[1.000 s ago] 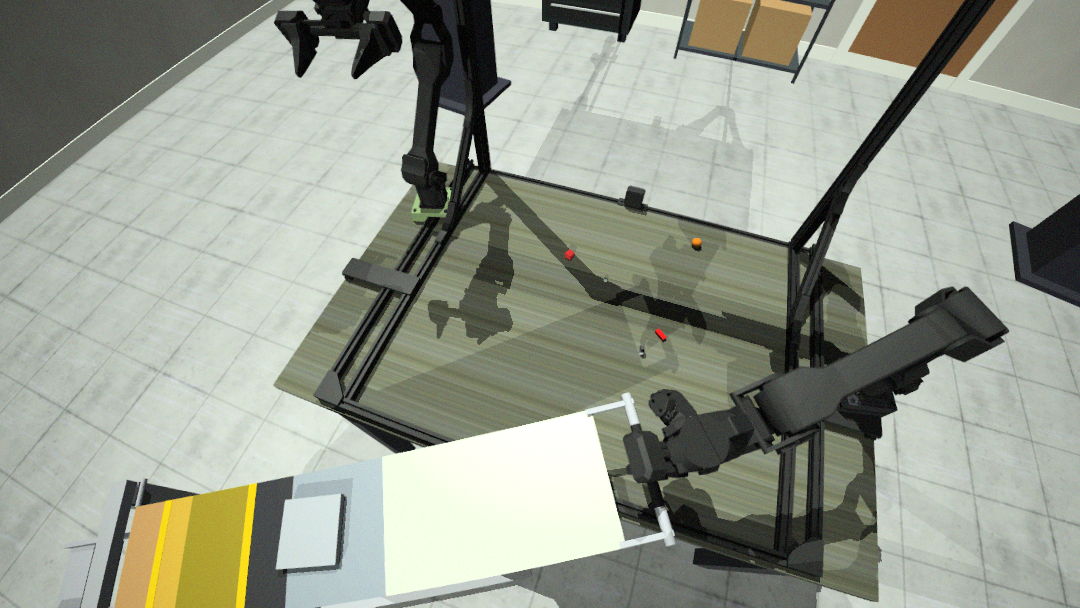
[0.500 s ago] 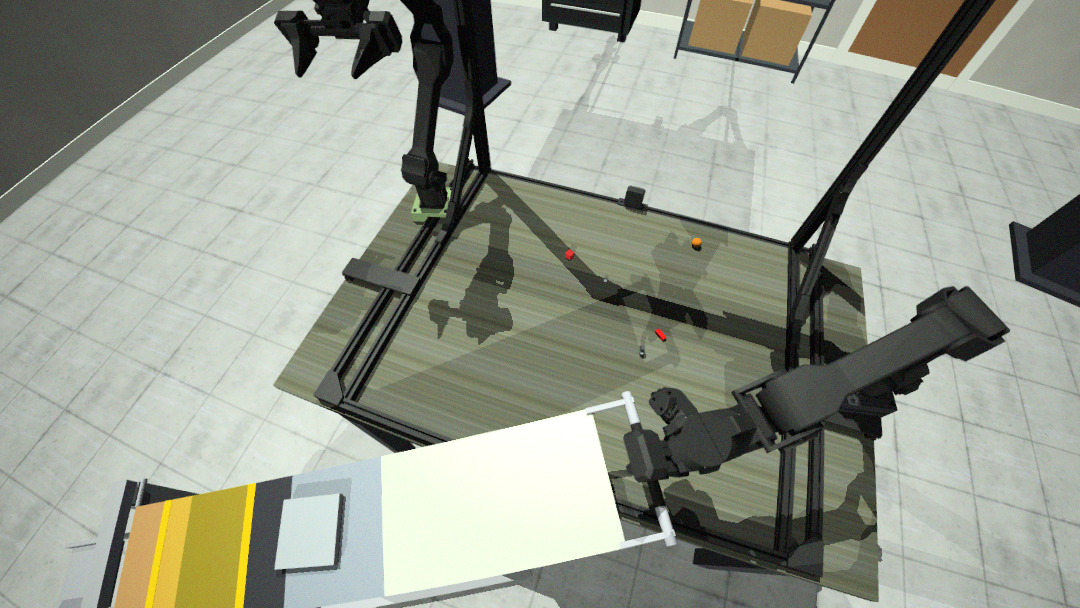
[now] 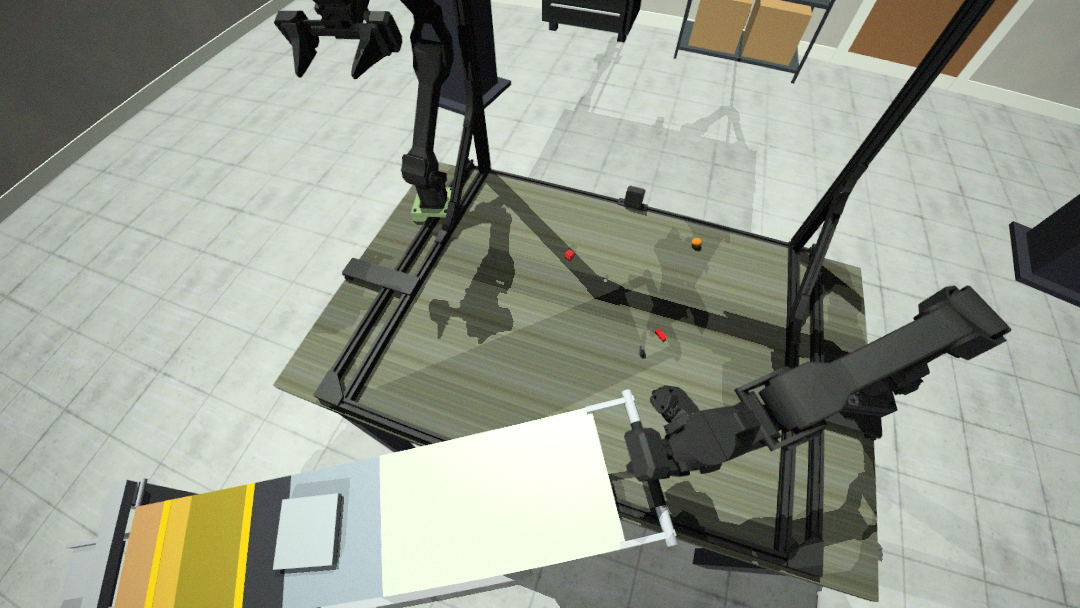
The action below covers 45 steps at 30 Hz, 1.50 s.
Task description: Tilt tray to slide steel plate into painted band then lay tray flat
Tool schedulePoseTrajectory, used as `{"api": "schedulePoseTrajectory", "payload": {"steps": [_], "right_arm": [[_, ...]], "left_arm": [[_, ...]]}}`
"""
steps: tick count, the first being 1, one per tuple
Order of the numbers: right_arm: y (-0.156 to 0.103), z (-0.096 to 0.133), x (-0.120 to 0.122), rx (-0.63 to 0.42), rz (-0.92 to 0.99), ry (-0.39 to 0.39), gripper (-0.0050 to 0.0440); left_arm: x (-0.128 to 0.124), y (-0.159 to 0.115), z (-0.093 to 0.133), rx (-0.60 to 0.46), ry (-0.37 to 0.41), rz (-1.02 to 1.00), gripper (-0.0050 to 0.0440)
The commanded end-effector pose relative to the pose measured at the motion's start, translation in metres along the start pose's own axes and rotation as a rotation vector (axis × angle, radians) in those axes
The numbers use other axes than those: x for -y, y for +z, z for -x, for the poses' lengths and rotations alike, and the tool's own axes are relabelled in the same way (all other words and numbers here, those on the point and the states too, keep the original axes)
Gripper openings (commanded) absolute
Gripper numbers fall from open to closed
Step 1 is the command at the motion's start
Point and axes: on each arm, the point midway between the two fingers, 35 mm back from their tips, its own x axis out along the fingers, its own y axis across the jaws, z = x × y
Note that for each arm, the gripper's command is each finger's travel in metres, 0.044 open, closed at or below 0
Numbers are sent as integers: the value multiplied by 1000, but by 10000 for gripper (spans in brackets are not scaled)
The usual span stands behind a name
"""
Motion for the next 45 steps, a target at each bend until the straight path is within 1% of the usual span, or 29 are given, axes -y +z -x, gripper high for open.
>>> {"api": "schedulePoseTrajectory", "payload": {"steps": [1, 11, 24, 45], "right_arm": [[0, 0, 0, -1, 3, 2, 440], [0, 0, 0, -1, 3, 2, 440], [0, 0, 0, -1, 3, 2, 440], [0, 0, 0, -1, 3, 2, 440]], "left_arm": [[-25, 0, 18, -3, 75, -2, 0], [-25, 0, 18, -3, 85, -2, 0], [-32, 0, 24, -3, 93, -2, 0], [-31, 0, 23, -3, 106, -2, 0]]}}
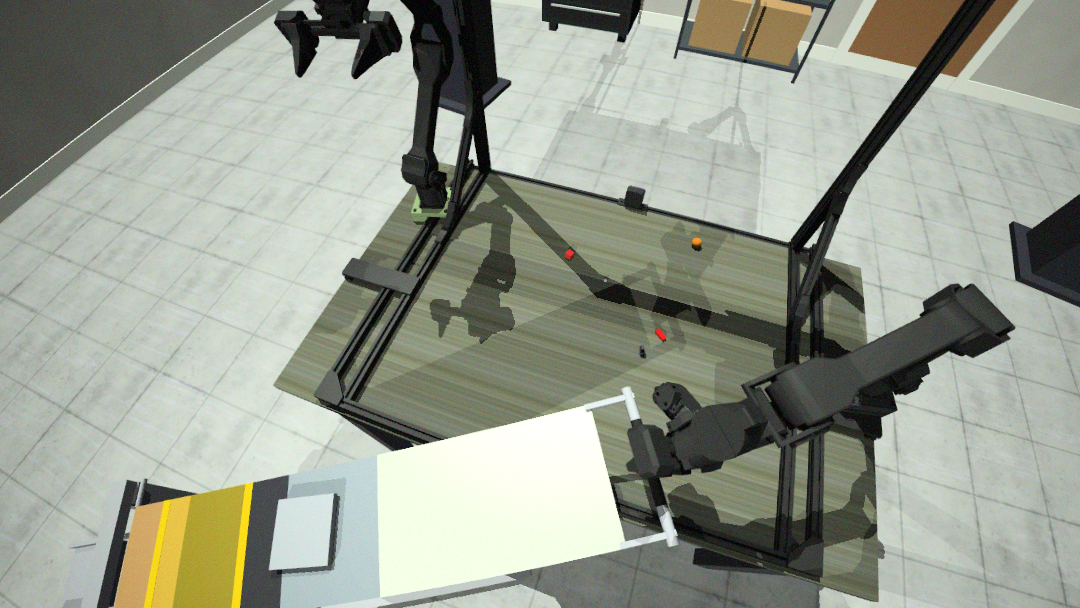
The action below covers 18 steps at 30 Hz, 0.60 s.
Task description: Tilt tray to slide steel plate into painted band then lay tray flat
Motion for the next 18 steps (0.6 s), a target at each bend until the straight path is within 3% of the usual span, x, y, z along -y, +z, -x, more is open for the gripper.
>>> {"api": "schedulePoseTrajectory", "payload": {"steps": [1, 7, 13, 18], "right_arm": [[0, 0, 0, -1, 3, 2, 440], [0, 0, 0, -1, 3, 2, 440], [0, 0, 0, -1, 3, 2, 440], [0, 0, 0, -1, 3, 2, 440]], "left_arm": [[-20, 0, 13, -2, 72, -2, 0], [-12, 0, 7, -2, 74, -2, 0], [61, 0, -53, -2, -4, -2, 0], [57, 0, -49, -2, -75, -2, 0]]}}
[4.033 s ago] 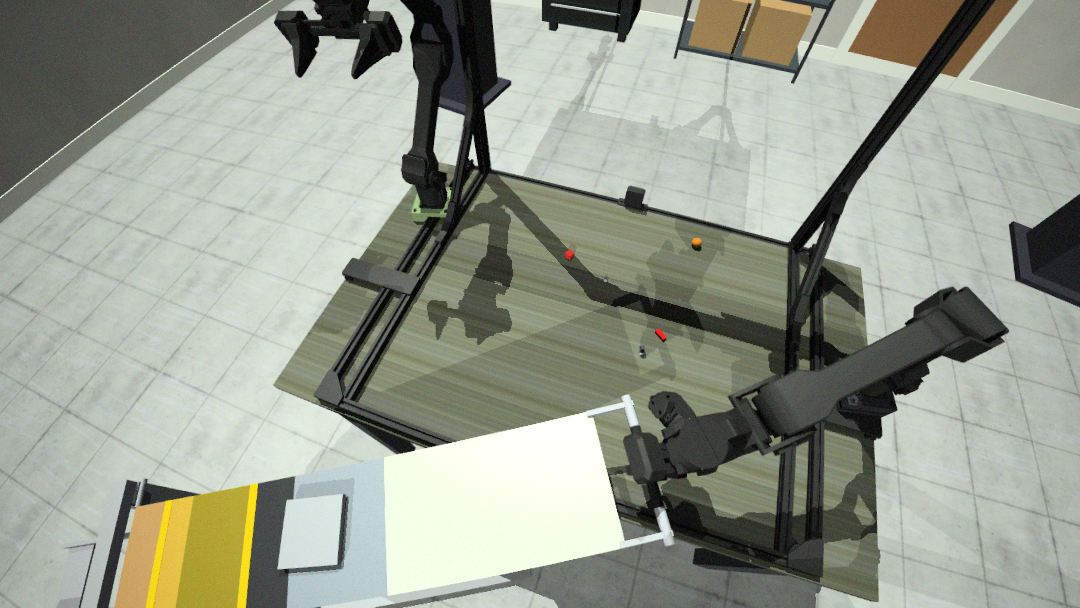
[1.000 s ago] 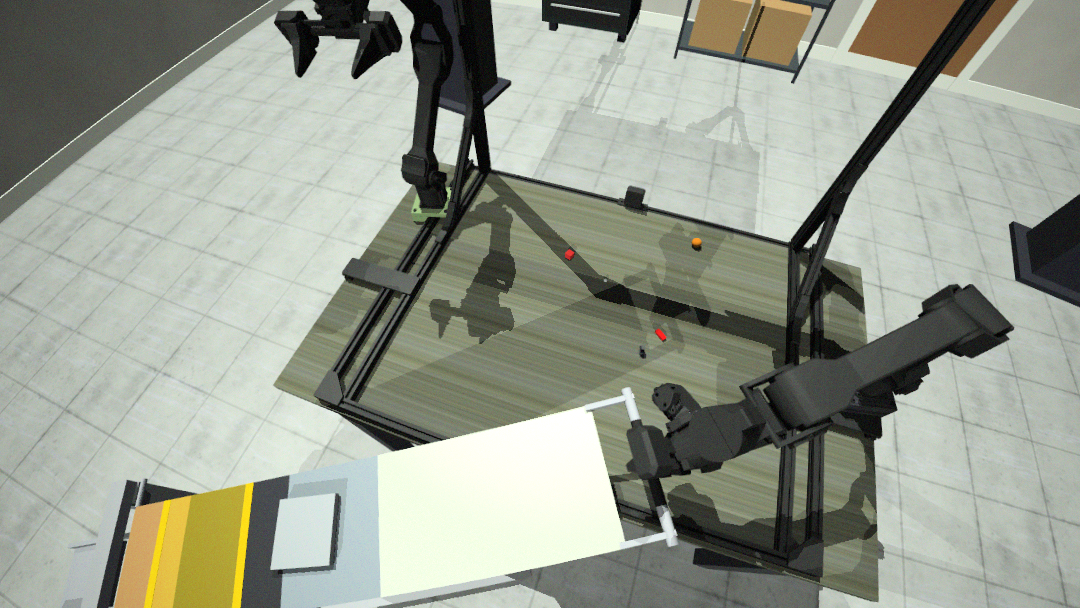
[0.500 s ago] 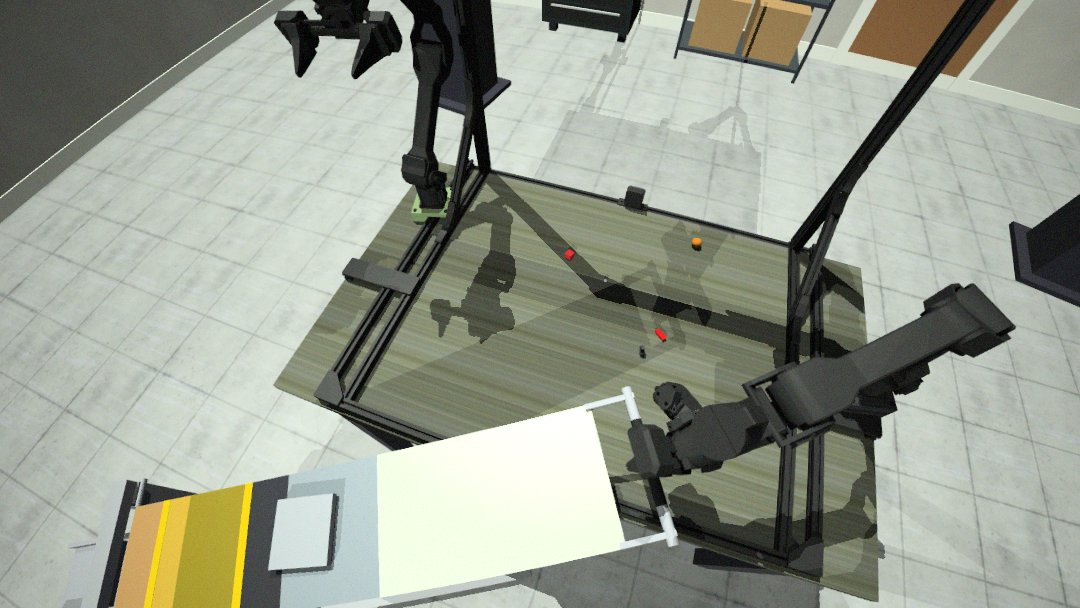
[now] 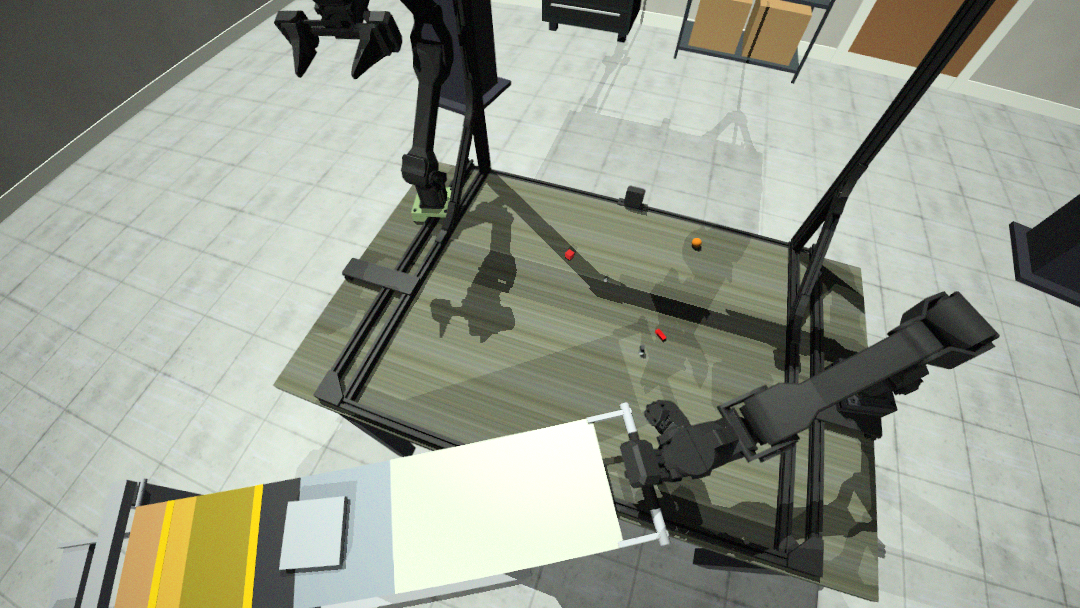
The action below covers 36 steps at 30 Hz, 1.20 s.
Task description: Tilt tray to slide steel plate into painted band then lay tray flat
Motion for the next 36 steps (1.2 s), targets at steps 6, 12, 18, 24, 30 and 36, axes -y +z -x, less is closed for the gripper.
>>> {"api": "schedulePoseTrajectory", "payload": {"steps": [6, 12, 18, 24, 30, 36], "right_arm": [[0, 0, 0, -1, 3, 2, 440], [0, 0, 0, -1, 3, 2, 440], [0, 0, 0, -1, 3, 2, 440], [0, 0, 0, -1, 3, 2, 440], [0, 0, 0, -1, 3, 2, 440], [0, 0, 0, -1, 3, 2, 440]], "left_arm": [[-15, 0, 13, -2, -10, -2, 0], [-26, 0, 24, -2, 2, -2, 0], [-38, 0, 35, -2, 14, -2, 0], [-44, 0, 41, -2, 29, -2, 0], [-48, 0, 44, -2, 38, -2, 0], [-51, 0, 47, -1, 46, -2, 0]]}}
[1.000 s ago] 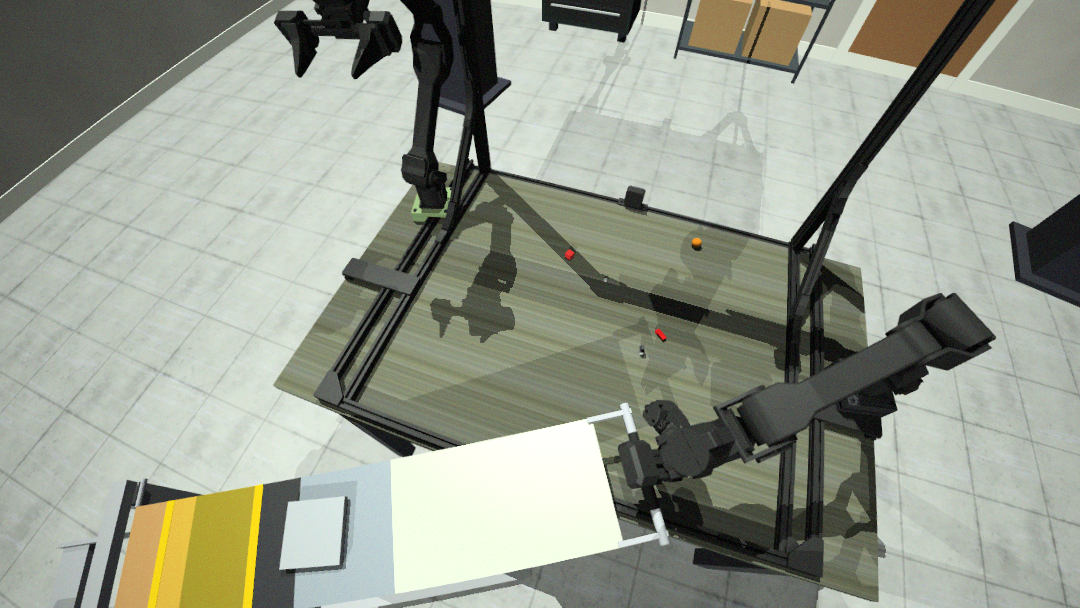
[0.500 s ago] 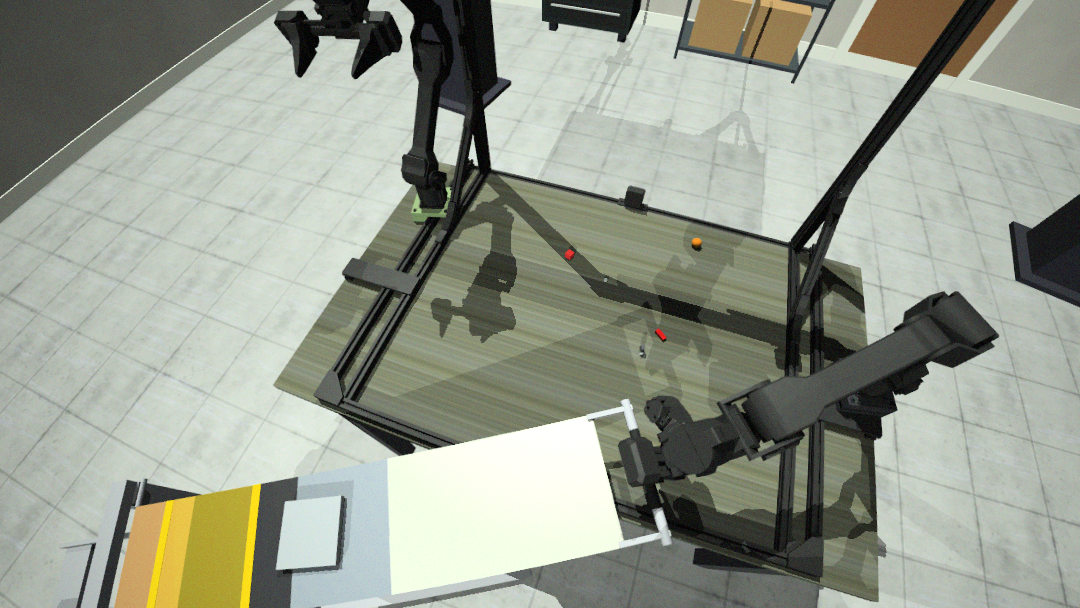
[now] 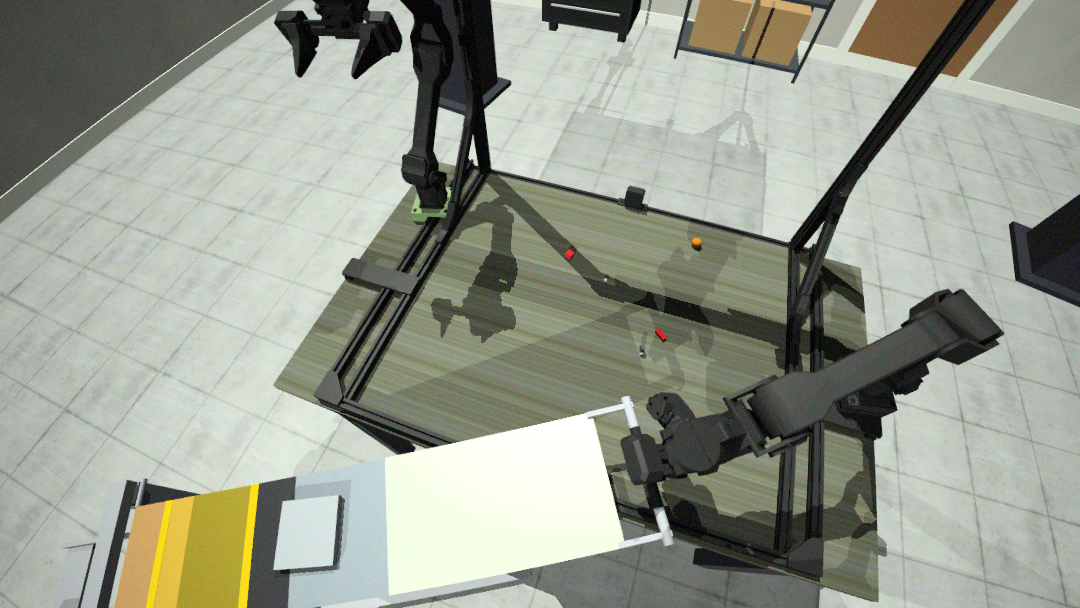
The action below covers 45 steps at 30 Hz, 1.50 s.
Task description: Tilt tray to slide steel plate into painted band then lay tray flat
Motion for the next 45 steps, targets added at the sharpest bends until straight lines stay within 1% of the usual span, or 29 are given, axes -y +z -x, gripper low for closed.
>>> {"api": "schedulePoseTrajectory", "payload": {"steps": [1, 45], "right_arm": [[0, 0, 0, -1, 3, 2, 440], [0, 0, 0, -1, 3, 2, 440]], "left_arm": [[-25, 0, 21, -3, 74, -2, 0], [-47, 0, 42, -3, 125, -2, 0]]}}
